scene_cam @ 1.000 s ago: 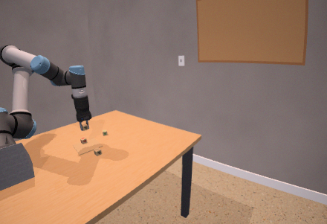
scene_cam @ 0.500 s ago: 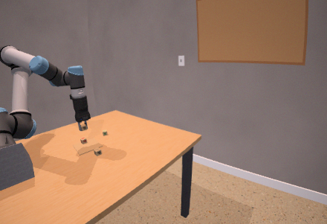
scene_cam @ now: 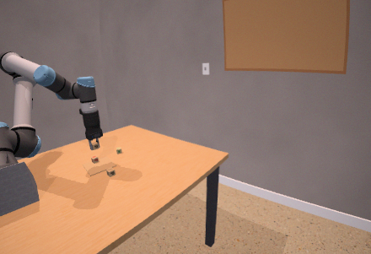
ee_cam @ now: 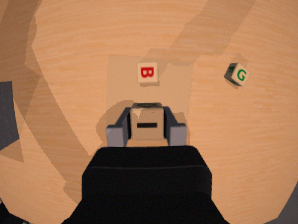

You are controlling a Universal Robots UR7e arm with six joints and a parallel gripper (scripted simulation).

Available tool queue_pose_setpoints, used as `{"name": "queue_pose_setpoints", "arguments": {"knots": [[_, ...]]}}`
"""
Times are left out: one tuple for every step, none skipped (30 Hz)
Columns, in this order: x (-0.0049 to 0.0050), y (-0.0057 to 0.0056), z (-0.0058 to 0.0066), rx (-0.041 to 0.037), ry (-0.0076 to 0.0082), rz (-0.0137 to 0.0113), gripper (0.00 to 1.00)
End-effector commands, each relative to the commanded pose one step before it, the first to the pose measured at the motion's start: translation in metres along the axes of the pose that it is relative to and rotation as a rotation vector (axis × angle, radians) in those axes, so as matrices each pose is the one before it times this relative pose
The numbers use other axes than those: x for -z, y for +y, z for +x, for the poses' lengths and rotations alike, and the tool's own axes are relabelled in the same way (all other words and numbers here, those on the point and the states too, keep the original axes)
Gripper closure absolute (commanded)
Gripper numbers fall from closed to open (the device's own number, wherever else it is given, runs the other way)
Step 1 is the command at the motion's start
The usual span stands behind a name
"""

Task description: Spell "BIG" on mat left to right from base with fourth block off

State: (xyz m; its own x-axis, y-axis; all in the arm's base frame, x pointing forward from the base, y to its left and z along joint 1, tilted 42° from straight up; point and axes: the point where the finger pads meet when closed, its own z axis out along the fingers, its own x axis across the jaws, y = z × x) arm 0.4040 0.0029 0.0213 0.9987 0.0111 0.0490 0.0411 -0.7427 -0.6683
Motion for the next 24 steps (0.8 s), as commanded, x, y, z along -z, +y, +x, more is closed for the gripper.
{"name": "queue_pose_setpoints", "arguments": {"knots": [[-0.023722, -0.00057, -0.00093, -0.00195, -0.00262, 0.0038, 0.43], [-0.004703, -0.00001, -0.00002, -0.00001, -0.00001, -0.00001, 0.43], [-0.004848, -0.00001, -0.00002, -0.00001, -0.00001, -0.00001, 0.43], [-0.004933, -0.00001, -0.00002, -0.00001, -0.00001, -0.00001, 0.43], [-0.004957, -0.00001, -0.00002, -0.00001, -0.00001, -0.00001, 0.43], [-0.00492, -0.00001, -0.00002, -0.00001, -0.00001, -0.00001, 0.43], [-0.004825, 0.0, -0.00002, -0.00001, -0.00001, -0.00001, 0.43], [0.0, 0.0, 0.0, 0.0, 0.0, 0.0, 0.43], [0.0, 0.0, 0.0, 0.0, 0.0, 0.0, 0.43], [-0.004675, 0.0, -0.00002, -0.00001, -0.00001, -0.00001, 0.43], [-0.004472, -0.00001, -0.00002, -0.00001, -0.00001, -0.00001, 0.43], [-0.004221, -0.00001, -0.00002, -0.00001, -0.00001, -0.00001, 0.43], [-0.003928, -0.00001, -0.00002, -0.00001, -0.00001, -0.00001, 0.43], [-0.003595, 0.0, -0.00001, -0.00001, -0.00001, -0.00001, 0.43], [-0.003234, 0.0, -0.00001, -0.00001, -0.00001, -0.00001, 0.43], [-0.002851, -0.00001, -0.00002, -0.00001, -0.00001, 0.0, 0.43], [-0.002448, 0.0, 0.0, -0.00001, -0.00001, -0.00001, 0.43], [-0.002045, -0.00001, -0.00002, 0.0, -0.00001, 0.0, 0.43], [-0.00164, 0.0, 0.0, 0.0, 0.0, -0.00001, 0.43], [-0.001255, 0.0, 0.0, 0.0, 0.0, 0.0, 0.43], [-0.000897, 0.0, -0.00001, 0.0, 0.0, 0.0, 0.43], [-0.000578, 0.0, 0.0, 0.0, 0.0, 0.0, 0.43], [-0.000315, 0.0, 0.0, 0.0, 0.0, 0.0, 0.43], [-0.000123, 0.0, 0.0, 0.0, 0.0, 0.0, 0.43]]}}
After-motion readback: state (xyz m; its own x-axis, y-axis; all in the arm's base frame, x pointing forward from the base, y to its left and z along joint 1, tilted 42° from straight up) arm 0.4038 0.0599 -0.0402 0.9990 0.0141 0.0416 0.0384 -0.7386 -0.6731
